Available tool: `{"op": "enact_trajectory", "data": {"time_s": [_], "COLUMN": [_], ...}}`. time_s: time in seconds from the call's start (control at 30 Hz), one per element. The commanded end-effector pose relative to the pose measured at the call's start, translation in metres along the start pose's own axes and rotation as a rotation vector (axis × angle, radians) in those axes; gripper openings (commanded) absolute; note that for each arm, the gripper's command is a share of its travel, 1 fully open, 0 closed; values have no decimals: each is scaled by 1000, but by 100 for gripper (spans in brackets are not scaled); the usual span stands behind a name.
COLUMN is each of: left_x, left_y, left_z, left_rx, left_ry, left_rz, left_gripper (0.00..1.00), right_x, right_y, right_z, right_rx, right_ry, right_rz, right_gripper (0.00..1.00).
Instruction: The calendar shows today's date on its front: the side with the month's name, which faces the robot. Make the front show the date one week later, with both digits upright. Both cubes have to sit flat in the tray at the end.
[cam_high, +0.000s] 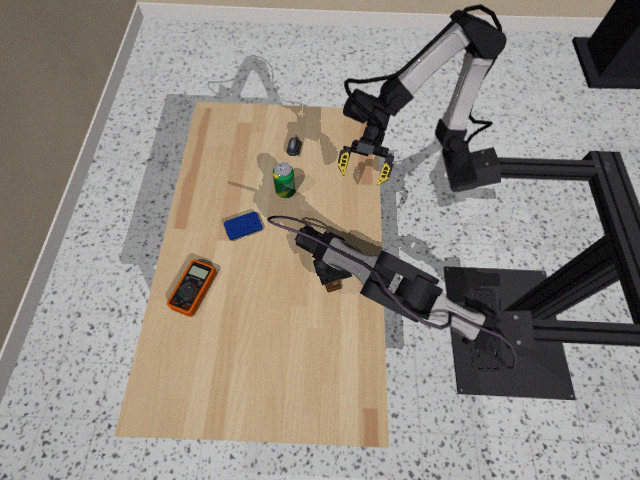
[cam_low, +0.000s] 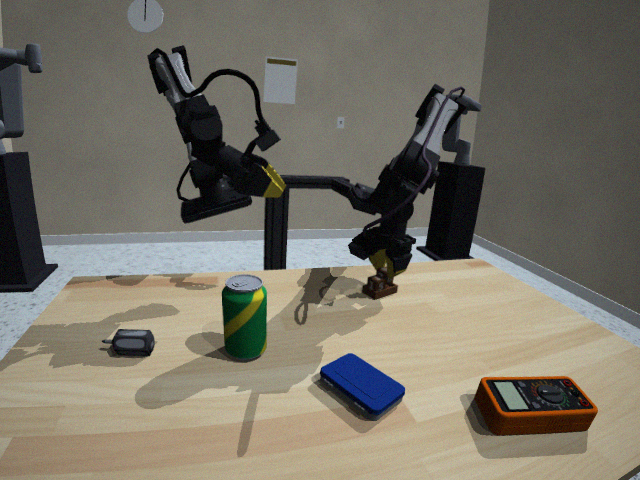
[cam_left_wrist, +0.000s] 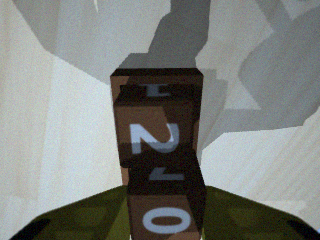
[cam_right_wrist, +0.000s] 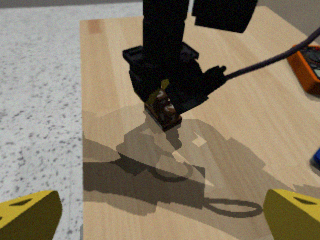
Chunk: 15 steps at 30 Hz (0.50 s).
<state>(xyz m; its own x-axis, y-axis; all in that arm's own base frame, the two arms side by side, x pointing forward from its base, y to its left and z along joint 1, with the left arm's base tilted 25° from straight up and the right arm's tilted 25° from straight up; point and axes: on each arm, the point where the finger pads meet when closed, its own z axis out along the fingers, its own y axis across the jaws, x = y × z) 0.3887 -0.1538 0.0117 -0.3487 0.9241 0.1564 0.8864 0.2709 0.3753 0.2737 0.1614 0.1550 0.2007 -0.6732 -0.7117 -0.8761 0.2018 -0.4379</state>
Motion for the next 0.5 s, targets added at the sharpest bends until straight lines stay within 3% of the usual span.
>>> {"op": "enact_trajectory", "data": {"time_s": [0.0, 0.4, 0.47], "left_x": [-17, -18, -16], "left_y": [17, 20, 14], "left_z": [-31, -36, -27], "left_rx": [-59, -65, -34], "left_ry": [-80, -92, -52], "left_rz": [-21, -32, -14], "left_gripper": [19, 19, 19], "right_x": [-16, -18, -18], "right_y": [-19, -20, -20], "right_z": [-10, -11, -11], "right_rx": [67, 71, 71], "right_ry": [-28, -30, -30], "right_rz": [-38, -44, -44], "right_gripper": [100, 100, 100]}}
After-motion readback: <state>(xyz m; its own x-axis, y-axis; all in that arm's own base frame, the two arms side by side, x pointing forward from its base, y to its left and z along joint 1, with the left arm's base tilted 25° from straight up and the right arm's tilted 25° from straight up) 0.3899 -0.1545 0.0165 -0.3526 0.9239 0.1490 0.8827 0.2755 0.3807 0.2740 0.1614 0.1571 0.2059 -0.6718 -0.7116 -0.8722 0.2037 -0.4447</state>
